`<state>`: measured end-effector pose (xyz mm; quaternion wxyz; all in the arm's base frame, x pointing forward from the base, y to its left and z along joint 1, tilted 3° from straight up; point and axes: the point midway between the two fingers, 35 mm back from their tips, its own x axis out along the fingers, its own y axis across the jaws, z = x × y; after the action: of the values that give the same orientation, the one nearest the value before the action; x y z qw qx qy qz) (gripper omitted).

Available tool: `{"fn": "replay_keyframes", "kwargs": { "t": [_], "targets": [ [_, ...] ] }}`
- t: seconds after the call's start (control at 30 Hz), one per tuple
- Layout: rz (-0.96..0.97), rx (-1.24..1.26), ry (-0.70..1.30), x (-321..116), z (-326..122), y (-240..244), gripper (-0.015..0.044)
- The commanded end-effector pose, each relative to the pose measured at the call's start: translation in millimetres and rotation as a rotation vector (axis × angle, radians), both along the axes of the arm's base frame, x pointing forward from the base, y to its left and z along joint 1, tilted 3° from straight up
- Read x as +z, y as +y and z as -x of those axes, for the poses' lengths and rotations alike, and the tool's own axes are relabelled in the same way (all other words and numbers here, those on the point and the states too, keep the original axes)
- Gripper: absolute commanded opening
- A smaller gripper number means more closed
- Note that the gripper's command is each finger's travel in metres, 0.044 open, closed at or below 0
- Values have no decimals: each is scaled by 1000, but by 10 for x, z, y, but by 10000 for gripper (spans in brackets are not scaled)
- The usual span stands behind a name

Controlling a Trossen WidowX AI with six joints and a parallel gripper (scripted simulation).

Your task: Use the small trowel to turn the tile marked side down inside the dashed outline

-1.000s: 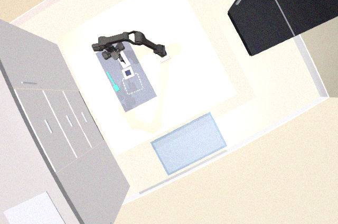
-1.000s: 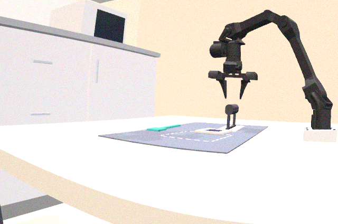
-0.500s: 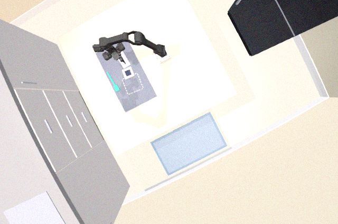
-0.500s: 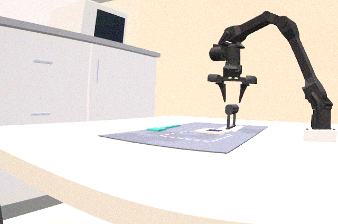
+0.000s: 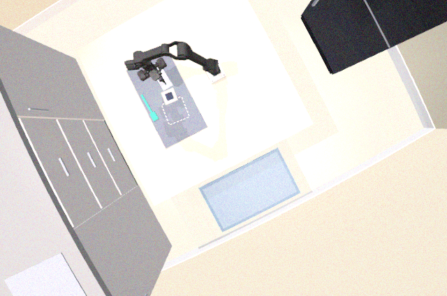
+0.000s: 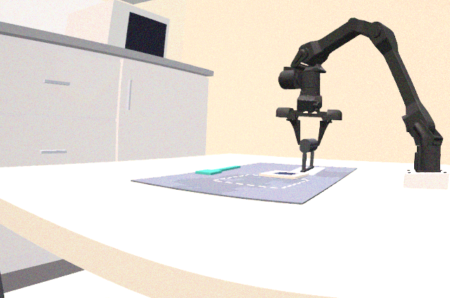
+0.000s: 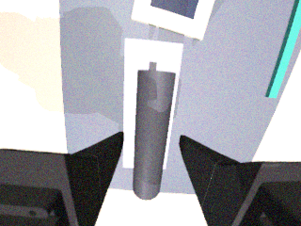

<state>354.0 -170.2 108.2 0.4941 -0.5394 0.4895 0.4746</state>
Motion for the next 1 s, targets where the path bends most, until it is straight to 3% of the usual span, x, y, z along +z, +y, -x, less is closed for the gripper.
{"fn": "replay_keyframes", "kwargs": {
  "t": [0.0,0.03,0.23,0.97],
  "targets": [
    [-2,3,5,-65,11,2,270],
    [-2,3,5,-68,11,2,270],
    [-2,3,5,-68,11,2,132],
    [-2,-2,4,-68,11,2,130]
  ]
}}
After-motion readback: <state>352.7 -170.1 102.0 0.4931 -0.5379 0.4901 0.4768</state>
